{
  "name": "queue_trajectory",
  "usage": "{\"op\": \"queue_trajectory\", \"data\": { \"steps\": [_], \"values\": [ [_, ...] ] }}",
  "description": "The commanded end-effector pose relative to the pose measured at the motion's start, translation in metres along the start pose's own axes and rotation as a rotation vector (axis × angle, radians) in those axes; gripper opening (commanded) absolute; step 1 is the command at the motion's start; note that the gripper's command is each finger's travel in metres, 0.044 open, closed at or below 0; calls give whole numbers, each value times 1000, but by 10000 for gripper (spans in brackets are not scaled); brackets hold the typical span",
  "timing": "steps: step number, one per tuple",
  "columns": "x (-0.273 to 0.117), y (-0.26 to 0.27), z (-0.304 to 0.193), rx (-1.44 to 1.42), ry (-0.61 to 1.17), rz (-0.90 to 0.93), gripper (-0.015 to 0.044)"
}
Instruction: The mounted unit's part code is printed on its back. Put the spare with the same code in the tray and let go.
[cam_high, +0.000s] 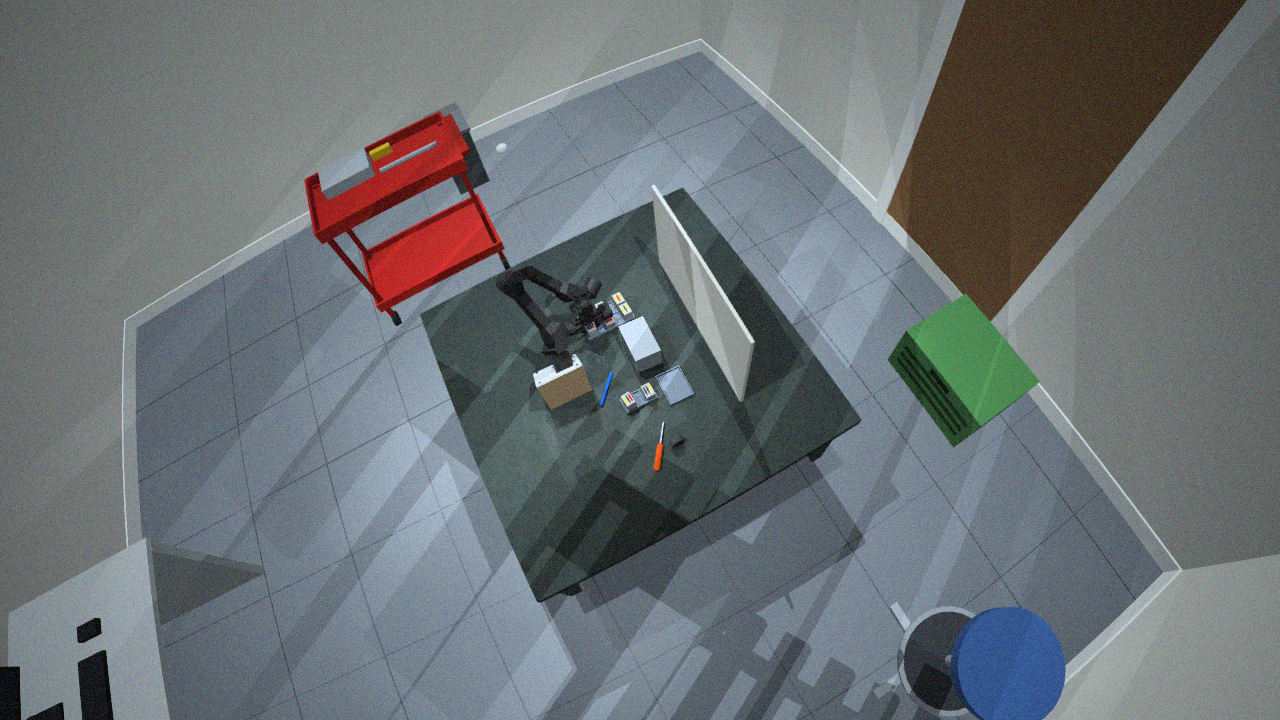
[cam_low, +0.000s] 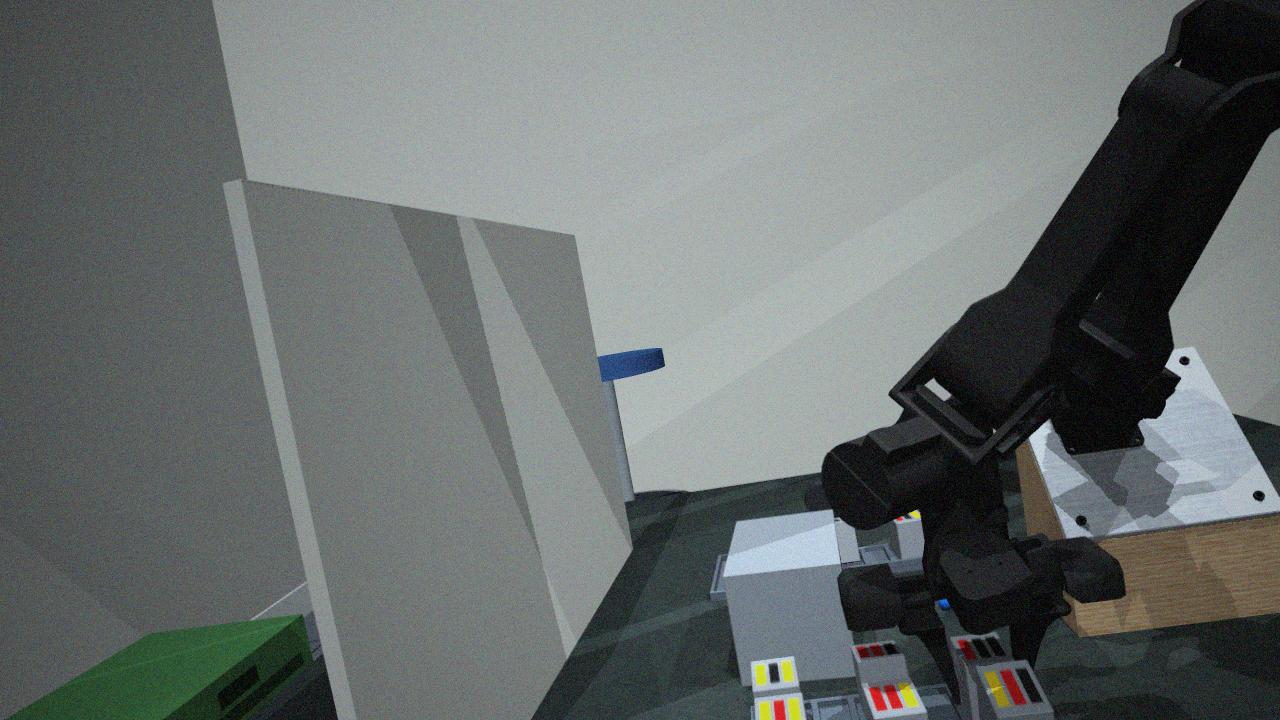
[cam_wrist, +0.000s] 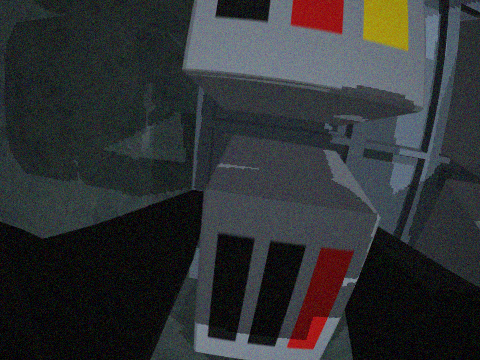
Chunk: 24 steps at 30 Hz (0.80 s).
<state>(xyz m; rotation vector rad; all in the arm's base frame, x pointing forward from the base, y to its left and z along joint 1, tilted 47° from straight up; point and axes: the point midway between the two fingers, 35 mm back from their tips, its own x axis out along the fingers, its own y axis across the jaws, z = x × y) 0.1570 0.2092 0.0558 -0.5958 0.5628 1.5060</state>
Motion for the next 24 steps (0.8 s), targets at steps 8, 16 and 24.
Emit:
{"op": "queue_trajectory", "data": {
  "steps": [8,16,24],
  "values": [
    [0,0,0,0,0,0,70],
    [0,0,0,0,0,0,0],
    [-19,-4,-2,-2,11,0,0]
  ]
}}
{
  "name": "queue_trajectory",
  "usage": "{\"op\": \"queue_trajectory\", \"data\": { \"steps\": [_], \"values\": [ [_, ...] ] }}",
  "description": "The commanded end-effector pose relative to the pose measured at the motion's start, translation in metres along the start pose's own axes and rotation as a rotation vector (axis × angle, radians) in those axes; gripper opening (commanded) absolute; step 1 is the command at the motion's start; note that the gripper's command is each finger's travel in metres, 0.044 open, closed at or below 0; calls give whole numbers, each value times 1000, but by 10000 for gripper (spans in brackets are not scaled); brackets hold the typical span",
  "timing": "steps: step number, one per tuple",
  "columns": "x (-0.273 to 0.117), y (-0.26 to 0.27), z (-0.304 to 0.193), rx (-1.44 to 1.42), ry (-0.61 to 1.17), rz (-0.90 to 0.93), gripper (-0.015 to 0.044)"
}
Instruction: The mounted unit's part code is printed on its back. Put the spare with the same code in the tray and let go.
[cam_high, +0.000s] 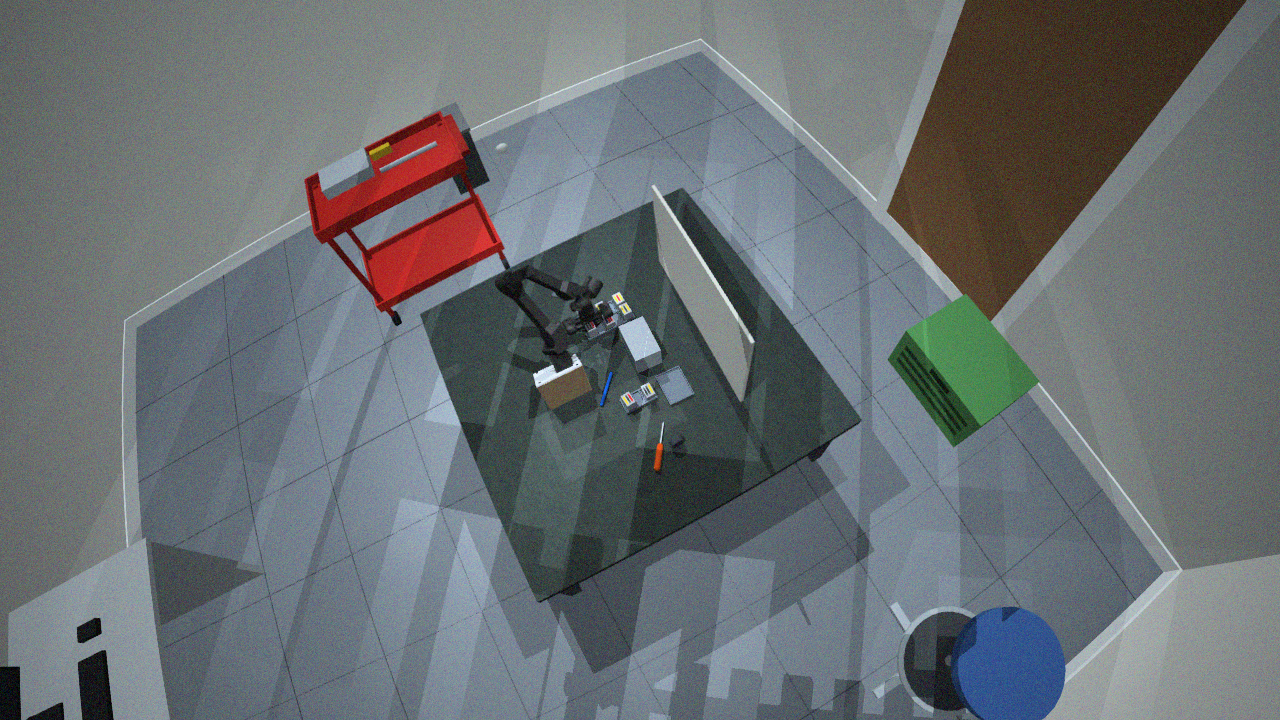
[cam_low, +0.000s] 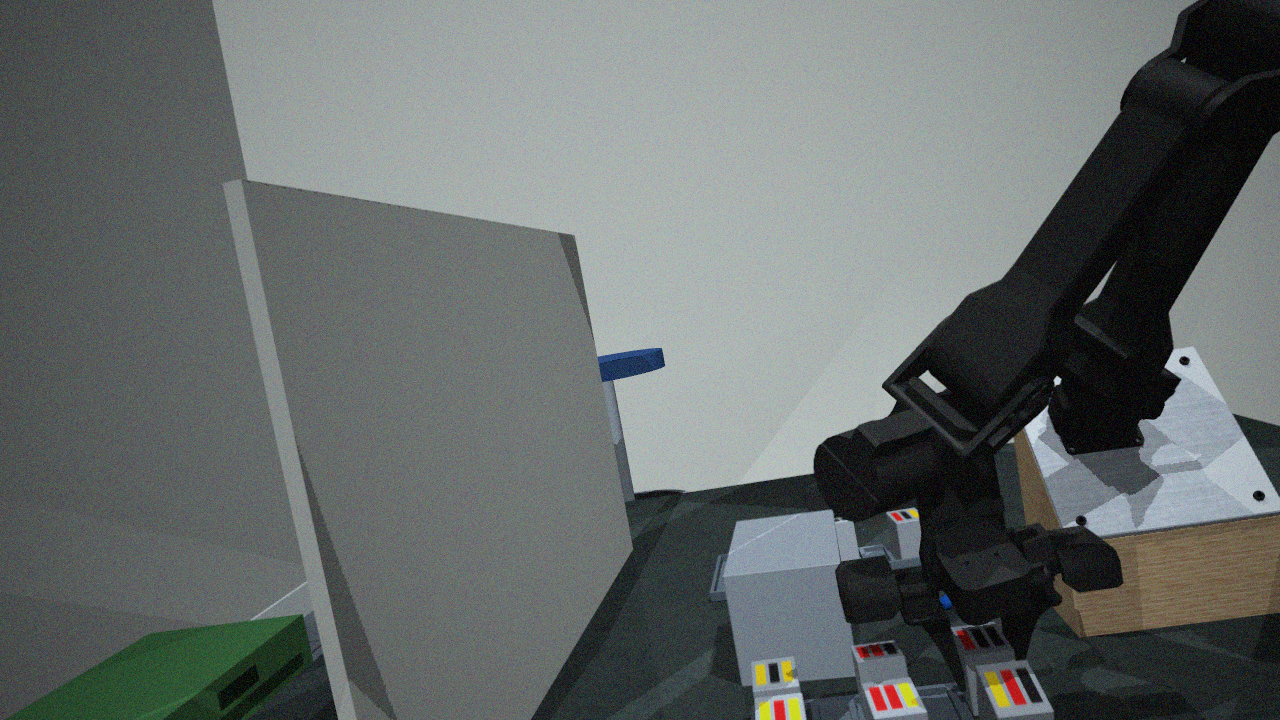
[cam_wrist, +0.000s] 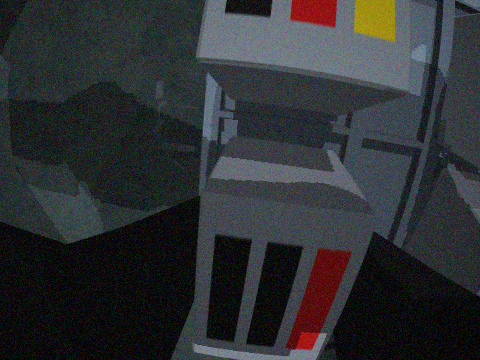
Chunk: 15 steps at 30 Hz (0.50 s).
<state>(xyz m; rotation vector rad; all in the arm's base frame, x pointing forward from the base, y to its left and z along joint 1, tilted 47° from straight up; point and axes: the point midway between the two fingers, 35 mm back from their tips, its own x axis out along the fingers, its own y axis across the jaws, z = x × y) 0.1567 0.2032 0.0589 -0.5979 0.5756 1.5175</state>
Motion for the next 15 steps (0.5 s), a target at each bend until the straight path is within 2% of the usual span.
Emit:
{"op": "queue_trajectory", "data": {
  "steps": [1,15],
  "values": [
    [-17,-5,-1,-3,5,-15,0],
    [-73,0,0,2,1,-17,0]
  ]
}}
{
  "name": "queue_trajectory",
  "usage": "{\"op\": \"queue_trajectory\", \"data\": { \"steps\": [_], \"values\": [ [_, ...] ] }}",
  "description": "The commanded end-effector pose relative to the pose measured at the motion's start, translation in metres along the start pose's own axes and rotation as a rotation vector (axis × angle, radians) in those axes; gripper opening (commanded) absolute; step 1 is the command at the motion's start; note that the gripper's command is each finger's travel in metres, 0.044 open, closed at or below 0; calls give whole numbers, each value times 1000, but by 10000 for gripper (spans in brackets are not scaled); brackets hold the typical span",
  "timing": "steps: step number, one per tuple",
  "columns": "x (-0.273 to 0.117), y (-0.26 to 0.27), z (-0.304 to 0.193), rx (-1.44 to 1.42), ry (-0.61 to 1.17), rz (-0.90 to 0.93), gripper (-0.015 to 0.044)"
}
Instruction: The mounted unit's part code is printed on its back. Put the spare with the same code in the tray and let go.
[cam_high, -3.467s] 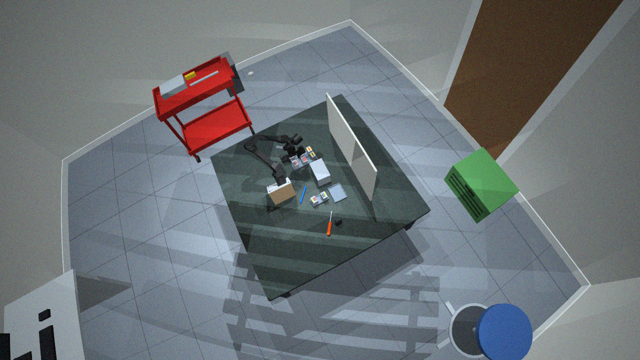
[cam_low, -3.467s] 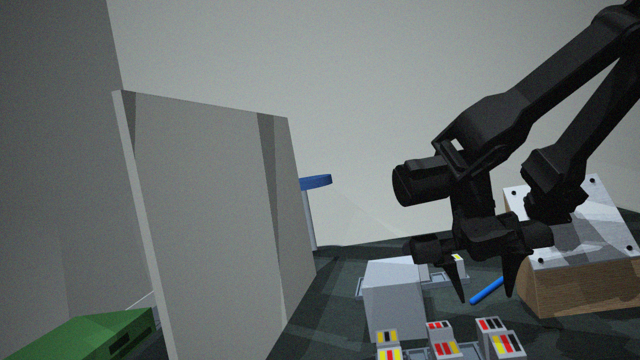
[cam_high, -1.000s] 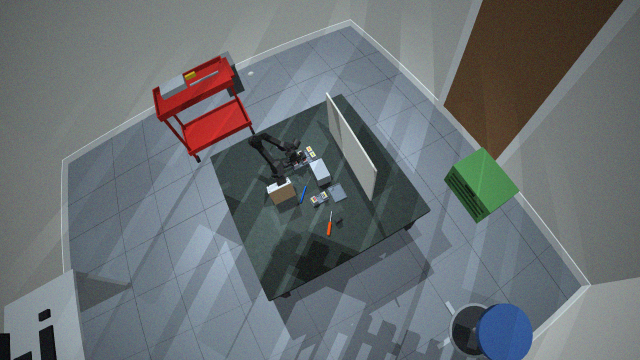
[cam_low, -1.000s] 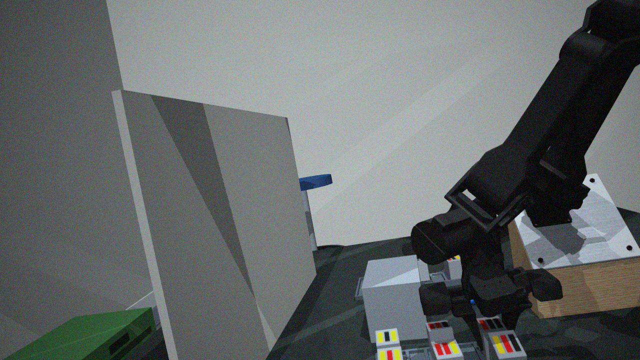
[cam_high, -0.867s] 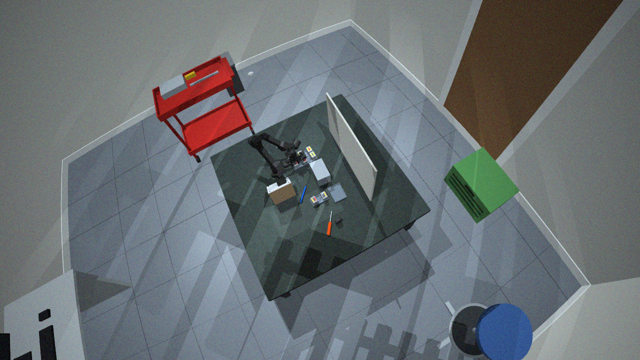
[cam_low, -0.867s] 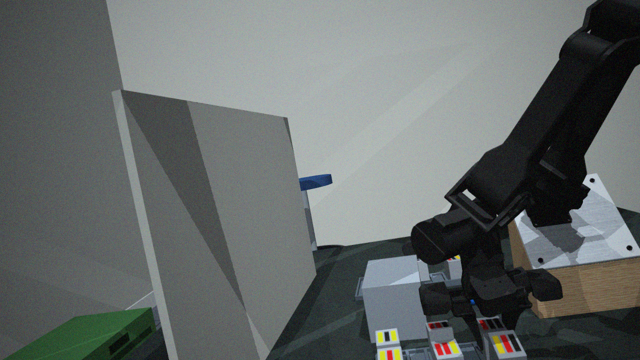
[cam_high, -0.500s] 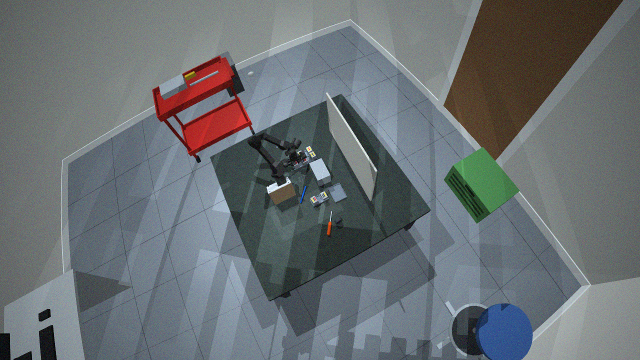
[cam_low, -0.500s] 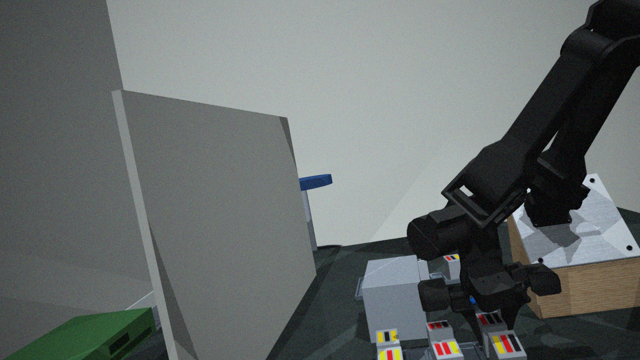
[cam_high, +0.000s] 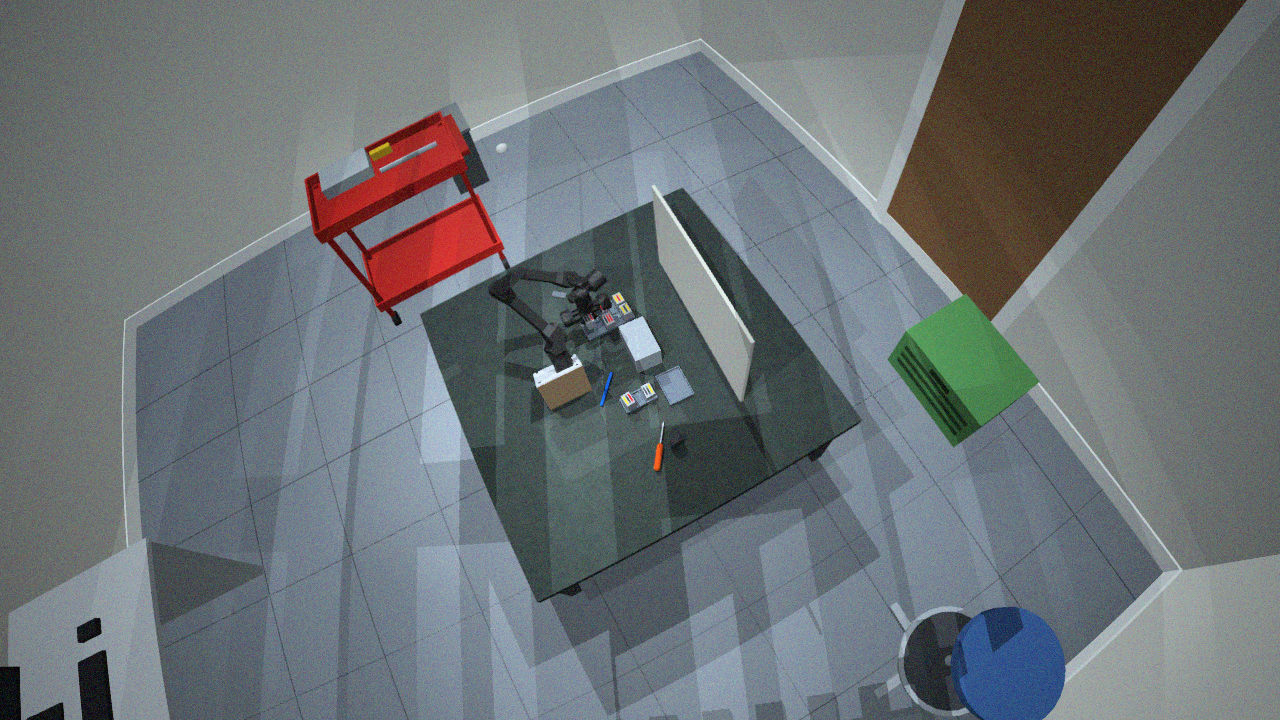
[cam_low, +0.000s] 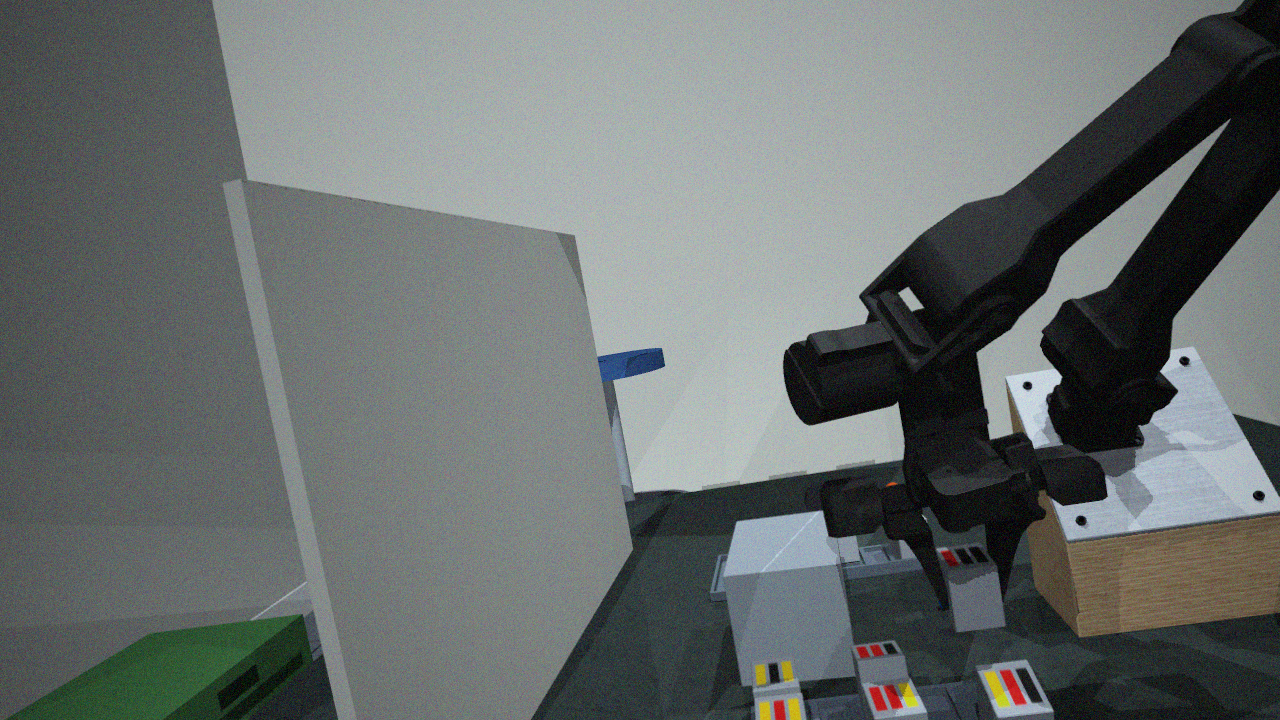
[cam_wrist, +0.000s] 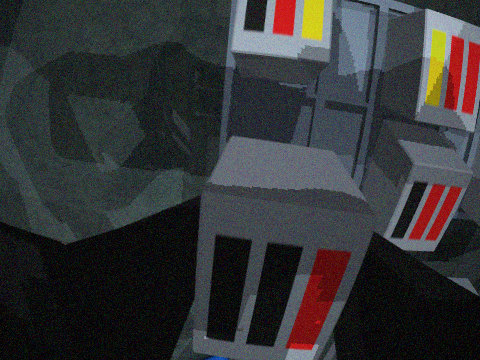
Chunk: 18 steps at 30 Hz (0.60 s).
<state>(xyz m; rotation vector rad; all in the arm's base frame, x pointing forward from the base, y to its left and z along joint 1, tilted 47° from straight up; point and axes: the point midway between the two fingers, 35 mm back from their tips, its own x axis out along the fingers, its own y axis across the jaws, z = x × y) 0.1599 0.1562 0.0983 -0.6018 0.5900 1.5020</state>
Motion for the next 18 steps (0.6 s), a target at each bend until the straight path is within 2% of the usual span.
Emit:
{"op": "queue_trajectory", "data": {
  "steps": [1,9,18],
  "values": [
    [-12,2,3,-9,-12,-8,0],
    [-10,2,1,-1,-4,-1,0],
    [-43,2,0,-5,7,-3,0]
  ]
}}
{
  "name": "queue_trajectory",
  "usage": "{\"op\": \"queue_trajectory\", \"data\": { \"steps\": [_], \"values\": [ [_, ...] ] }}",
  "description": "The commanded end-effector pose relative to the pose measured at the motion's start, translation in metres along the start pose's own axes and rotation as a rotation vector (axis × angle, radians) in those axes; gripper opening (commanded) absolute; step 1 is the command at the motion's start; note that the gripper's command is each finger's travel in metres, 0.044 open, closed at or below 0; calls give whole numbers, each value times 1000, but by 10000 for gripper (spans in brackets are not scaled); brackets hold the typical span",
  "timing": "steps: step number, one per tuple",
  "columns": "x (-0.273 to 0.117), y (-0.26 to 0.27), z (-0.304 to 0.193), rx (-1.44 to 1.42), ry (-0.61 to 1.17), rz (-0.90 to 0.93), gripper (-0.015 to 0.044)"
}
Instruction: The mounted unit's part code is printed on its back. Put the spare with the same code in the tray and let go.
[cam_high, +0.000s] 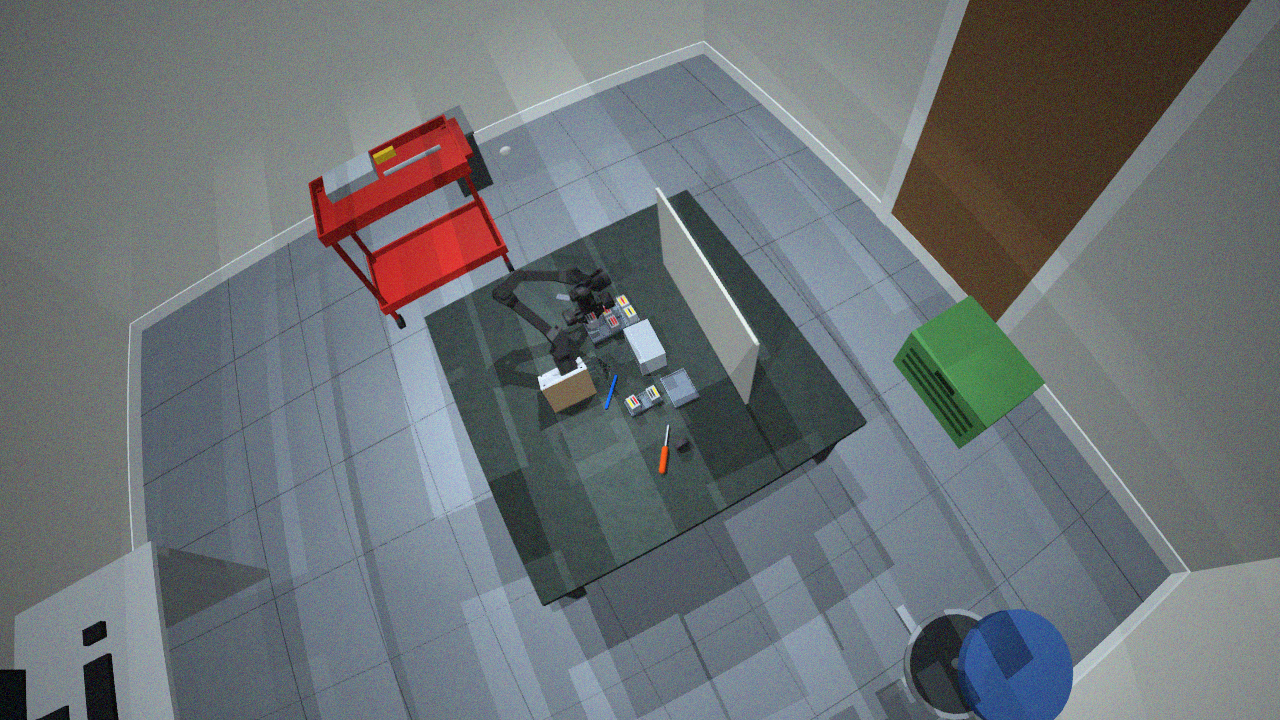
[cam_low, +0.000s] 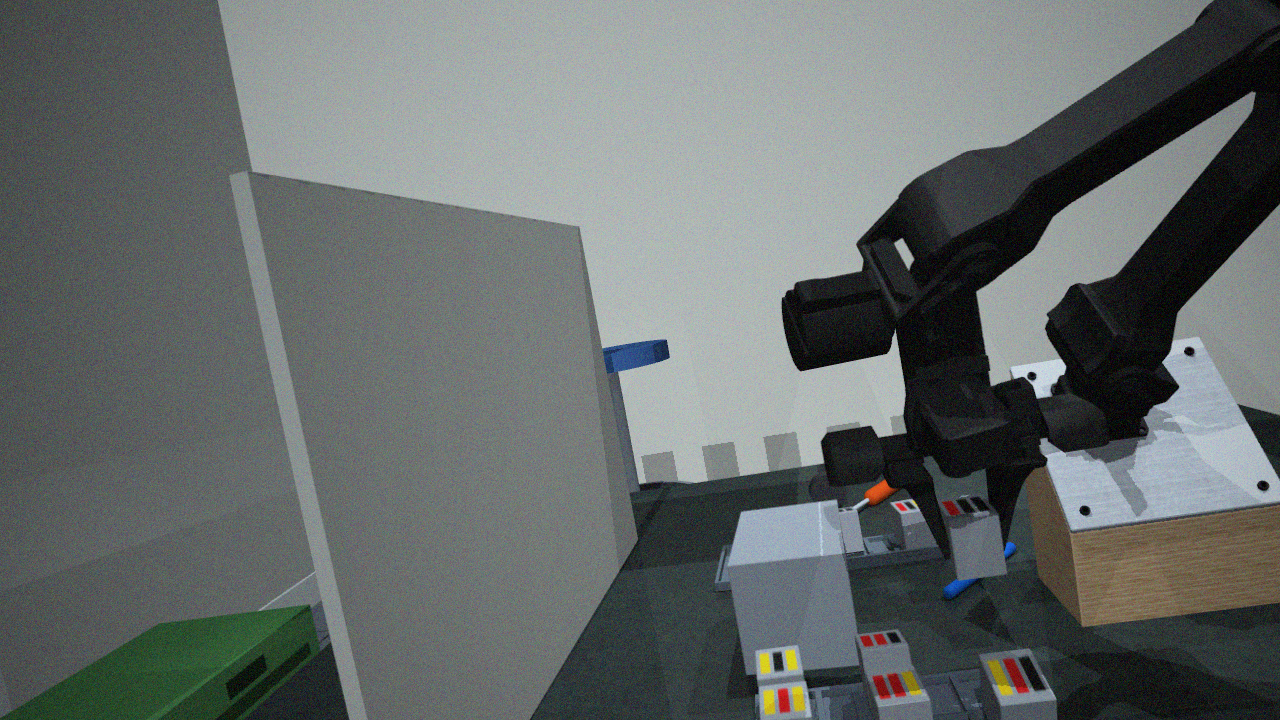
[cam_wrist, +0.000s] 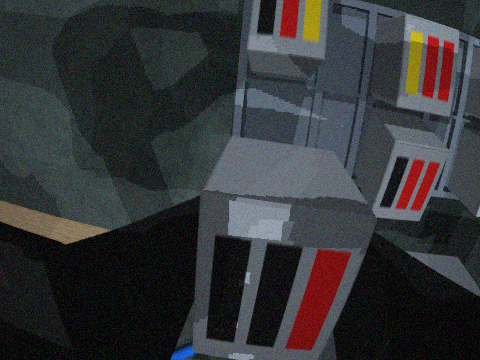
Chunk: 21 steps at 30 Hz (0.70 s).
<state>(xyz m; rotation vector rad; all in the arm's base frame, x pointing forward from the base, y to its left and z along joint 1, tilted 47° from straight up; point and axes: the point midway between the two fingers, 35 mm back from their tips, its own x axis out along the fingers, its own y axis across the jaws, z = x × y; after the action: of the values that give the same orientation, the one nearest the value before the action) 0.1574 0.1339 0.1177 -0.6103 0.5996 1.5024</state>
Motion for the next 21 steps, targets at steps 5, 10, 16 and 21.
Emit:
{"op": "queue_trajectory", "data": {
  "steps": [5,10,16,21],
  "values": [
    [-33,3,3,-5,-8,-6,0],
    [-52,8,7,-6,-17,-9,0],
    [-56,6,7,-6,-18,-10,0],
    [-61,-12,1,-6,-7,-16,0]
  ]
}}
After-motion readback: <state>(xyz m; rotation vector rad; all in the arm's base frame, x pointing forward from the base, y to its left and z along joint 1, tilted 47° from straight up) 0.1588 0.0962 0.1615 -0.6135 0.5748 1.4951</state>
